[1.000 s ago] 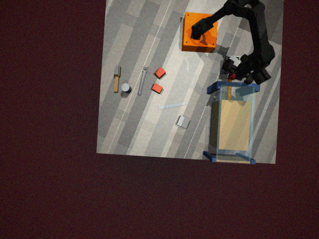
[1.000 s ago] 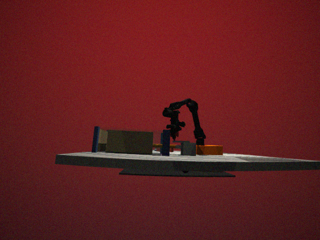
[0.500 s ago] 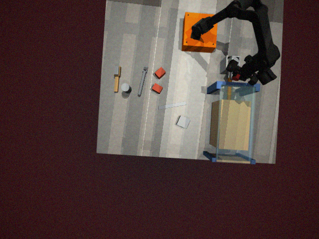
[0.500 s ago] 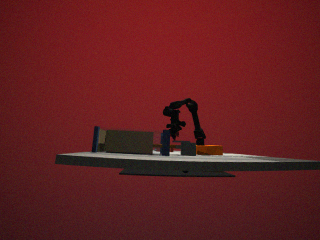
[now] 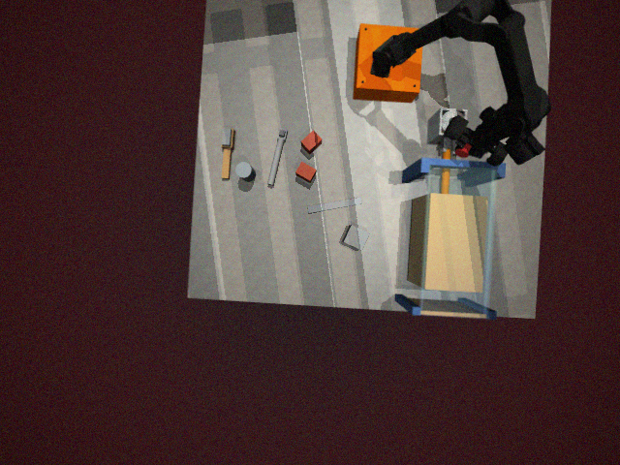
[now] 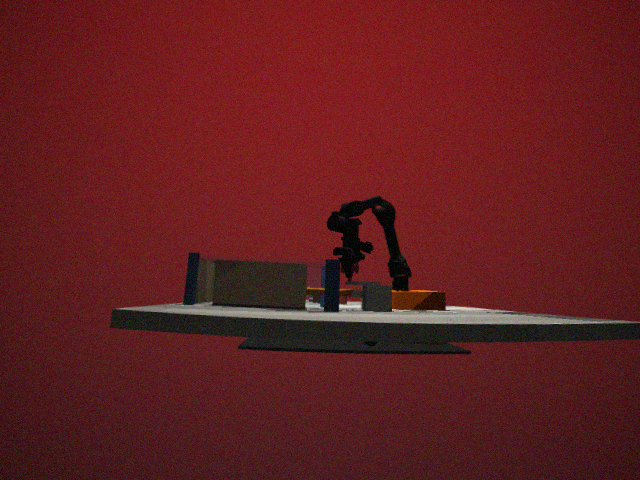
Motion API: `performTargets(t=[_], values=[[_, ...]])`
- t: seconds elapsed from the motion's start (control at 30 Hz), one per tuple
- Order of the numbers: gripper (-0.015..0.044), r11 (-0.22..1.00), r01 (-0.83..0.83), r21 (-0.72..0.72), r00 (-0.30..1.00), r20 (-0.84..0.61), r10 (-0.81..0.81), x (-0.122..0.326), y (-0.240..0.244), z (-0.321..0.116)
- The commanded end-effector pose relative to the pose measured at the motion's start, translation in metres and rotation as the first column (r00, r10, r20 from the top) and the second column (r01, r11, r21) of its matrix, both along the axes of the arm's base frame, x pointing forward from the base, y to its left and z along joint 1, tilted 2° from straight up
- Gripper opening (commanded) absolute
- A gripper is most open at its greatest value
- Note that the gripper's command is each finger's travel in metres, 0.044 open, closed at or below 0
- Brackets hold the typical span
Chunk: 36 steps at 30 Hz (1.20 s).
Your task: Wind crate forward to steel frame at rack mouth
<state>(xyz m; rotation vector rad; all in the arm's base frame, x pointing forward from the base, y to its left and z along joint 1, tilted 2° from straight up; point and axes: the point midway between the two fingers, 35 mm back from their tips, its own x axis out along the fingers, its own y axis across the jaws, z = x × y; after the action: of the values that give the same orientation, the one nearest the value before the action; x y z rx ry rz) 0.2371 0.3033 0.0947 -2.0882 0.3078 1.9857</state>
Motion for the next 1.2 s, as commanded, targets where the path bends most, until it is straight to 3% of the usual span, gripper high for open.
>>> performTargets(t=[0.0,1.17], values=[[0.0,0.999,-0.027,0.04,1.0,-0.013,0.027,-0.013,0.022,0.003],[0.0,0.999,-0.027,0.043,1.0,-0.015,0.027,-0.044,0.055,0.004]])
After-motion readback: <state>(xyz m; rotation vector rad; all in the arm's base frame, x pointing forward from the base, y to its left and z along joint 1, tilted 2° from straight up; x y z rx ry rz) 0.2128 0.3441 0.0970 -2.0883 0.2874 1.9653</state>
